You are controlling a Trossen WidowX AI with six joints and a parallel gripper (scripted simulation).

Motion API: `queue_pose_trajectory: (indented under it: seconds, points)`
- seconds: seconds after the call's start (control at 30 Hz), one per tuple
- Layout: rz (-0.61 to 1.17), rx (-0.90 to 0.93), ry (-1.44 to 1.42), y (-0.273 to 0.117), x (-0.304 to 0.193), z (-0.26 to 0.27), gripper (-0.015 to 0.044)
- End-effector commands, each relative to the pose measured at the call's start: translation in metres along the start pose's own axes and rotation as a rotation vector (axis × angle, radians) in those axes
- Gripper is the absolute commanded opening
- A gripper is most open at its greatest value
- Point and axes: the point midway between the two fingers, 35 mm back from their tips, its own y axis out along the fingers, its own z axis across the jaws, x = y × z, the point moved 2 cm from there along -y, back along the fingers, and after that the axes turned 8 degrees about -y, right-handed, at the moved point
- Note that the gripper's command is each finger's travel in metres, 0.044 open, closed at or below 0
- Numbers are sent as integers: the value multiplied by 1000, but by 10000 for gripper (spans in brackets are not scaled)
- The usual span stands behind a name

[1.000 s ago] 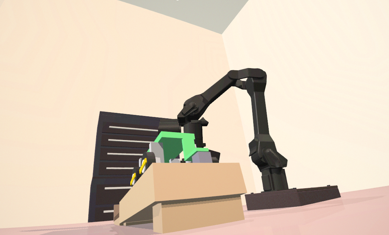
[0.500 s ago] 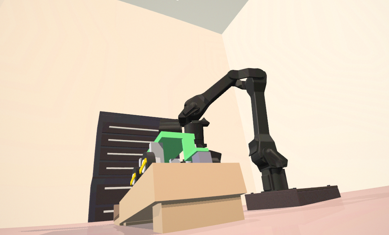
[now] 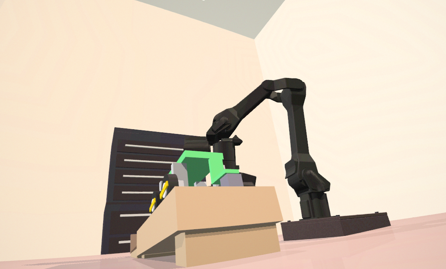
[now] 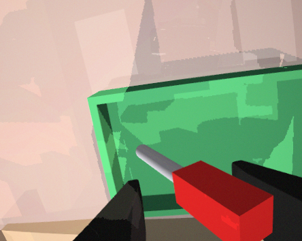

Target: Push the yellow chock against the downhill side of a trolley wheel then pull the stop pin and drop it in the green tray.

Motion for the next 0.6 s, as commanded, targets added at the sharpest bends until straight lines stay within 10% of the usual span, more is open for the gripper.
queue_pose_trajectory:
  seconds: [0.0,0.57]
  points:
    - [3,5,3,1,0,-3,190]
    - [3,4,3,6,-2,-15,190]
